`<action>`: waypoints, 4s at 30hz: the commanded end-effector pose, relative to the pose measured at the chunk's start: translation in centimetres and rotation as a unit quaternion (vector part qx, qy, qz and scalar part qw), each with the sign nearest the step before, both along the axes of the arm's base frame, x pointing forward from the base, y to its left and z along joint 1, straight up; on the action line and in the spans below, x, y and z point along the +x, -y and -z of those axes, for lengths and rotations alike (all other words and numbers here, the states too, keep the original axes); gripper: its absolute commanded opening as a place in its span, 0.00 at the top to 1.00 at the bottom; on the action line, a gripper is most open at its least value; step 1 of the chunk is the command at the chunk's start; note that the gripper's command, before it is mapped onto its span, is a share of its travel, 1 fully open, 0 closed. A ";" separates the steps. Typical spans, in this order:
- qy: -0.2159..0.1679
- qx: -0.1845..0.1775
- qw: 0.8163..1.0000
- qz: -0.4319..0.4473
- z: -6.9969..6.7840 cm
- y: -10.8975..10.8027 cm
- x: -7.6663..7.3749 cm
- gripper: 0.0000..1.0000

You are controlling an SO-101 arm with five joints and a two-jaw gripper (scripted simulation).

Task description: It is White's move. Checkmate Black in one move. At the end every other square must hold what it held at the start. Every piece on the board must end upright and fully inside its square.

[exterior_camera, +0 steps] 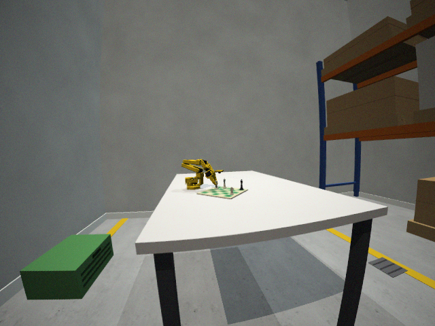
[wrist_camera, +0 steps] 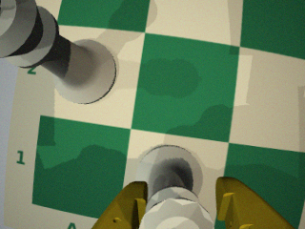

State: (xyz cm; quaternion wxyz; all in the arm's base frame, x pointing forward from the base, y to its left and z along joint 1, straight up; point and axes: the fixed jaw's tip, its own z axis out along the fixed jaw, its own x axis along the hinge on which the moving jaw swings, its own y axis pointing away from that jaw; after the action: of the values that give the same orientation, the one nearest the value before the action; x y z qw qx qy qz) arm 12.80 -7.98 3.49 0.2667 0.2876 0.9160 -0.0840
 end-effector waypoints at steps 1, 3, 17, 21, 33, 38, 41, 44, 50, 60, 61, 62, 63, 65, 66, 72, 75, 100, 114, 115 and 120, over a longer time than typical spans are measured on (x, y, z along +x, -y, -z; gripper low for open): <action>-0.012 0.006 1.000 0.003 0.5 -0.1 -0.5 0.88; -0.012 0.006 1.000 0.003 0.5 -0.1 -0.5 0.88; -0.012 0.006 1.000 0.003 0.6 -0.2 -0.6 0.88; -0.012 0.006 1.000 0.003 0.6 -0.2 -0.6 0.88; -0.012 0.006 1.000 0.003 0.6 -0.2 -0.6 0.93; -0.012 0.006 1.000 0.003 0.6 -0.2 -0.6 0.97; -0.012 0.006 1.000 0.003 0.6 -0.2 -0.6 0.99; -0.012 0.006 1.000 0.003 0.6 -0.2 -0.6 0.99; -0.012 0.006 1.000 0.003 0.6 -0.2 -0.6 1.00; -0.012 0.006 1.000 0.003 0.6 -0.2 -0.6 1.00; -0.012 0.006 1.000 0.003 0.6 -0.2 -0.6 1.00; -0.012 0.006 1.000 0.003 0.6 -0.2 -0.6 1.00; -0.012 0.006 1.000 0.003 0.6 -0.2 -0.6 1.00; -0.012 0.006 1.000 0.003 0.6 -0.2 -0.6 1.00; -0.012 0.006 1.000 0.003 0.6 -0.2 -0.6 1.00; -0.012 0.006 1.000 0.004 0.5 -0.2 -0.6 1.00; -0.012 0.006 1.000 0.004 0.4 -0.1 -0.6 1.00; -0.014 0.004 1.000 0.005 -4.1 0.0 -0.8 1.00; -0.014 0.004 1.000 0.005 -6.3 -0.1 -0.8 1.00; -0.014 0.004 1.000 0.005 -6.4 -0.1 -0.8 1.00; -0.014 0.004 1.000 0.005 -6.5 -0.1 -0.8 1.00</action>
State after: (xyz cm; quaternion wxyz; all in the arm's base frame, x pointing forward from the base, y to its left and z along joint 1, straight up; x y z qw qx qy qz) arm 12.18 -7.85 9.86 0.2552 0.2912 0.9181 -0.0845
